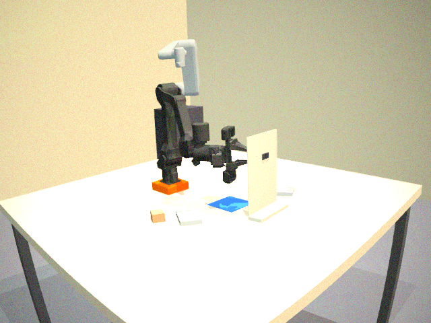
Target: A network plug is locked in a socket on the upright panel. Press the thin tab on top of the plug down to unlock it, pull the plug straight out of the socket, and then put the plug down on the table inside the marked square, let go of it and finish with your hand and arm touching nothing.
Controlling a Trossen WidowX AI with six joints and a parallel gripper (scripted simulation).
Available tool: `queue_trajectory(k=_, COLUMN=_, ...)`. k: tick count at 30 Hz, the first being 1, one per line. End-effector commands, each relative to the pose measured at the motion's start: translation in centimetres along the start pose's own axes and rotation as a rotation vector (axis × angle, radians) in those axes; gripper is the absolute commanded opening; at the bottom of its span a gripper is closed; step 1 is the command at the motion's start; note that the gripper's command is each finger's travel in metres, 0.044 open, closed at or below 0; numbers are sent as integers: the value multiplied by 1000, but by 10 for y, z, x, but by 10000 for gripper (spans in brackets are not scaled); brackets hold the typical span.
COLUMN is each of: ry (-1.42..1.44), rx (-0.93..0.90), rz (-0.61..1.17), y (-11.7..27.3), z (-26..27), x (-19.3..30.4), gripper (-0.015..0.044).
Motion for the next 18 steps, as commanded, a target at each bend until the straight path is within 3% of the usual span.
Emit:
queue_trajectory(k=1, ry=0, rx=-6, rz=-6, y=-5, z=1, x=-2, gripper=156)
queue_trajectory(k=13, ry=1, rx=-8, rz=-5, y=-21, z=0, x=-5, gripper=156)
queue_trajectory(k=18, ry=1, rx=-8, rz=-5, y=-21, z=0, x=-5, gripper=123)
Point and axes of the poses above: the point midway between the two fingers, 35 mm back from their tips, its own y axis back along the fingers, its own z axis across the jaws, x = y × z, the point moved 7 cm from there along y, back along the fingers, and after that the axes turned 2 degrees about -y, right-handed, at the moved point
